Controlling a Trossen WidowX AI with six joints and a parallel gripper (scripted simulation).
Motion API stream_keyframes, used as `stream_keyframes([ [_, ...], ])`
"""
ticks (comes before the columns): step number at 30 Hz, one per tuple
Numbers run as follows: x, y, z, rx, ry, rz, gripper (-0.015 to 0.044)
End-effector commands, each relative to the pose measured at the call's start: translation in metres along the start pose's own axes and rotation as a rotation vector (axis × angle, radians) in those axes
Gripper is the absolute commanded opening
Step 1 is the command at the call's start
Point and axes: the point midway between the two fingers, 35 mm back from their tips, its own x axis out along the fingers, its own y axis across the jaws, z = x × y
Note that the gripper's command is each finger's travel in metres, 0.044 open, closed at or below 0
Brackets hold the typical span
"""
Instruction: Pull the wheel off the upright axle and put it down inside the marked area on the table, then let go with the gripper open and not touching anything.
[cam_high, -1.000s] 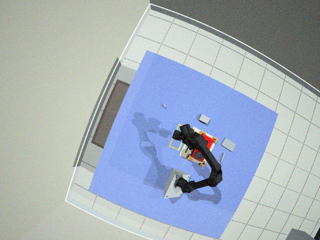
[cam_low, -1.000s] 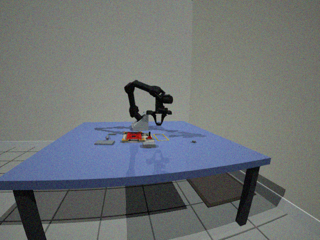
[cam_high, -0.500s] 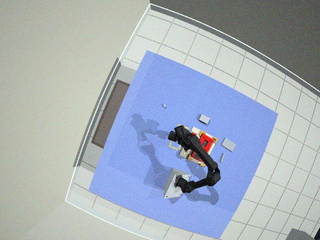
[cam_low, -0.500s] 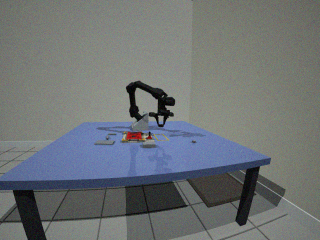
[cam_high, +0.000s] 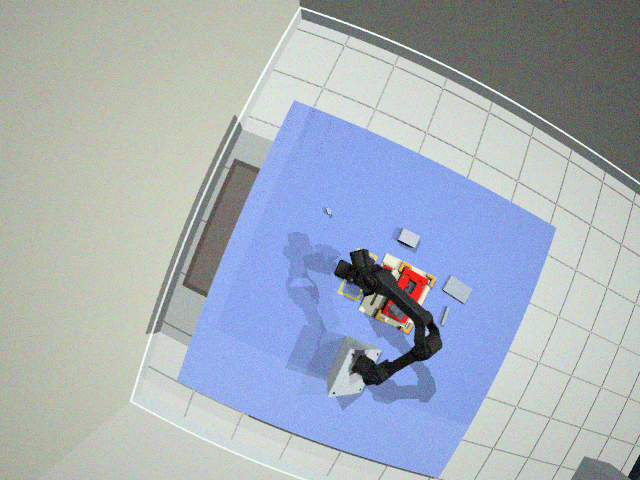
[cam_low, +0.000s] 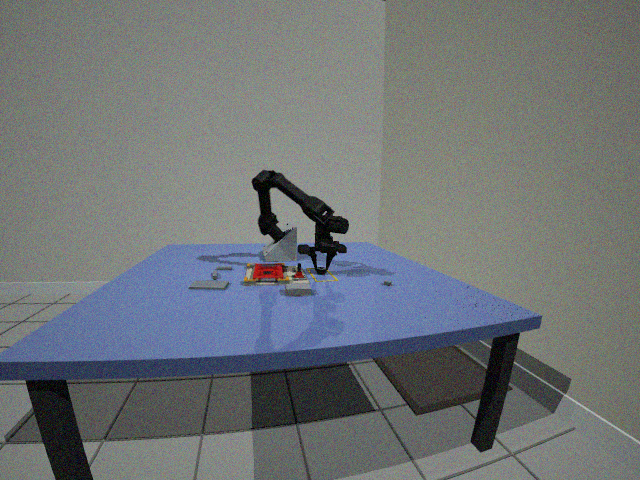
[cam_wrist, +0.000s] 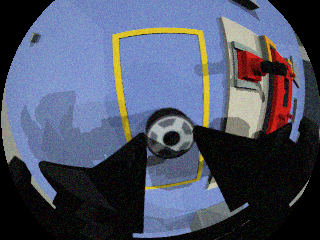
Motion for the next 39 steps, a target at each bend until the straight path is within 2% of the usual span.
stream_keyframes([
  [1,0.011,-0.001,-0.001,-0.004,-0.004,-0.004,0.0000],
  [2,0.011,-0.001,-0.001,-0.004,-0.004,-0.004,0.0000],
  [13,0.004,-0.001,-0.001,-0.002,0.004,-0.003,0.0289],
  [19,-0.047,0.001,-0.001,-0.004,-0.003,-0.001,0.0300],
  [23,-0.055,0.000,-0.002,-0.005,-0.004,-0.001,0.0300],
  [25,-0.052,-0.001,-0.007,-0.009,-0.012,0.001,0.0352],
  [28,-0.076,-0.014,-0.041,-0.010,-0.006,0.004,0.0431],
  [29,-0.084,-0.020,-0.053,-0.010,-0.004,0.003,0.0440],
  [32,-0.097,-0.033,-0.081,-0.009,0.001,-0.001,0.0440],
  [39,-0.098,-0.034,-0.083,-0.009,0.001,-0.001,0.0440],
])
